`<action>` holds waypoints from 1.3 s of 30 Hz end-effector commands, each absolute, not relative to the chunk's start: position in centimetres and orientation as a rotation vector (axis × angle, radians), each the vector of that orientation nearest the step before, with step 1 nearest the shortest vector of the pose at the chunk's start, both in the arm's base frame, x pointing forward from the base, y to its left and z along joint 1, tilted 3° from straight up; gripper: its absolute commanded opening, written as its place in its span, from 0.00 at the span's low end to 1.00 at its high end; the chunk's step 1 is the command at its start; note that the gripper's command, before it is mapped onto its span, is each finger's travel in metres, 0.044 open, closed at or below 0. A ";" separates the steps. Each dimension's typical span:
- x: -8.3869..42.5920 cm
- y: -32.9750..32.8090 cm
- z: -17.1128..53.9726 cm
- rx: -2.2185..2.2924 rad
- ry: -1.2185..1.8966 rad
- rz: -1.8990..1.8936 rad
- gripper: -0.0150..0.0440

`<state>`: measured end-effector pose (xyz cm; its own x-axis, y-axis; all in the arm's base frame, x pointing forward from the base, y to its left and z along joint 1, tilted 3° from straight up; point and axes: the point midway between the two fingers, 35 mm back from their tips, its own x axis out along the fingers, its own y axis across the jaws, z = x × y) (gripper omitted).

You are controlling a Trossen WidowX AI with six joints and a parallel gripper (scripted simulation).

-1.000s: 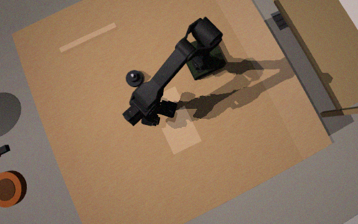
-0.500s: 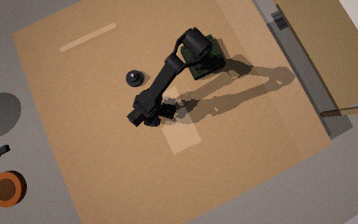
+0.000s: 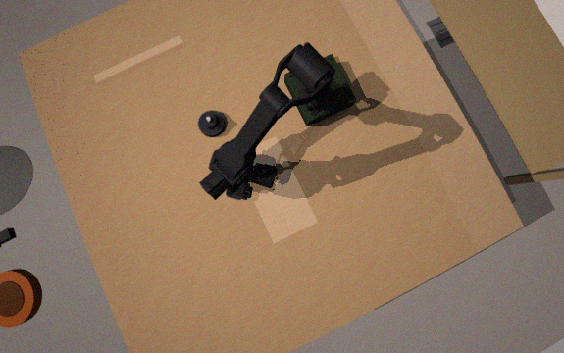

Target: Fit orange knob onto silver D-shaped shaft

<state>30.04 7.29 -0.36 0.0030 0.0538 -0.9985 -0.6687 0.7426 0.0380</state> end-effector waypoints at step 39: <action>30.0 6.9 5.7 -0.527 1.472 0.613 1.00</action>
<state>30.17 6.78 6.39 0.0109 0.0550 -0.9984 -0.6671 0.7442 0.0338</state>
